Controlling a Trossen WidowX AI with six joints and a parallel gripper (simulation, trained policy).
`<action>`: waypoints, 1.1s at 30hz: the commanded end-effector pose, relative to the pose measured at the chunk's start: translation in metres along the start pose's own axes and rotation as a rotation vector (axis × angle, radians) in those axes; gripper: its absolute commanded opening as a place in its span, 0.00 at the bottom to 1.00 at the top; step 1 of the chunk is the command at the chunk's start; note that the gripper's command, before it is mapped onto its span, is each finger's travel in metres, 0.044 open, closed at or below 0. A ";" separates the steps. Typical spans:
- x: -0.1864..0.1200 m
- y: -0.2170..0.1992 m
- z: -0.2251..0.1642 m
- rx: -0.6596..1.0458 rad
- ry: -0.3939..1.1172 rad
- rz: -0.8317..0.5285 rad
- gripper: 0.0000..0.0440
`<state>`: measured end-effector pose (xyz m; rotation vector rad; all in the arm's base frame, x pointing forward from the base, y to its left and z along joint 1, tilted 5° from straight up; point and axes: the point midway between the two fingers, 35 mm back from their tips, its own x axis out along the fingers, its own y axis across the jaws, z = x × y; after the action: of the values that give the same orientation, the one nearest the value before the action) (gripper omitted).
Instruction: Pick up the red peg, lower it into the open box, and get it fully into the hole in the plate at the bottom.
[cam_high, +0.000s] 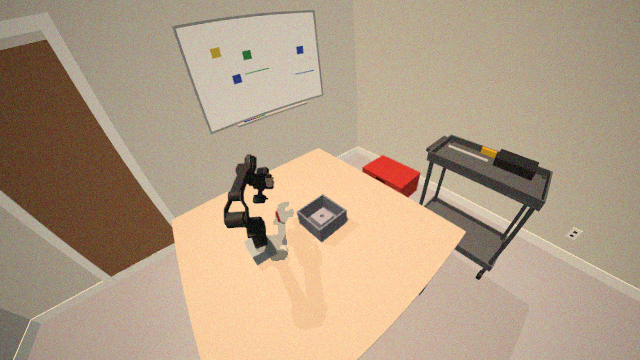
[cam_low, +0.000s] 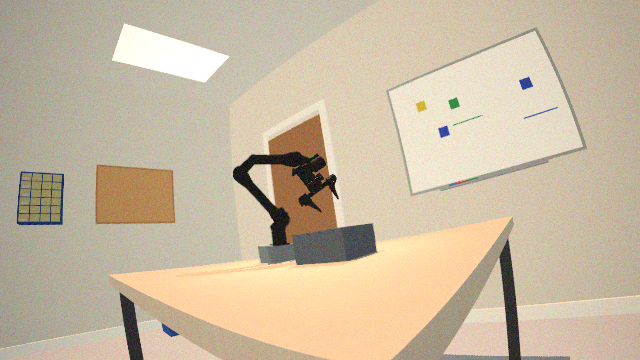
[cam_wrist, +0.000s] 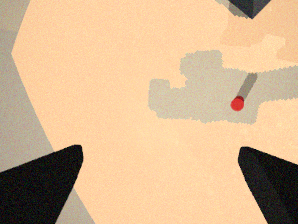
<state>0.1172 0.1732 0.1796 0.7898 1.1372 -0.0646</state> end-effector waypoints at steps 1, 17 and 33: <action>0.010 -0.008 0.004 0.004 0.014 -0.106 1.00; 0.054 -0.040 0.018 0.087 0.099 -0.465 1.00; 0.090 -0.055 0.017 0.095 0.148 -0.573 1.00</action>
<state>0.1488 0.1536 0.0870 0.5549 1.4634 -0.5352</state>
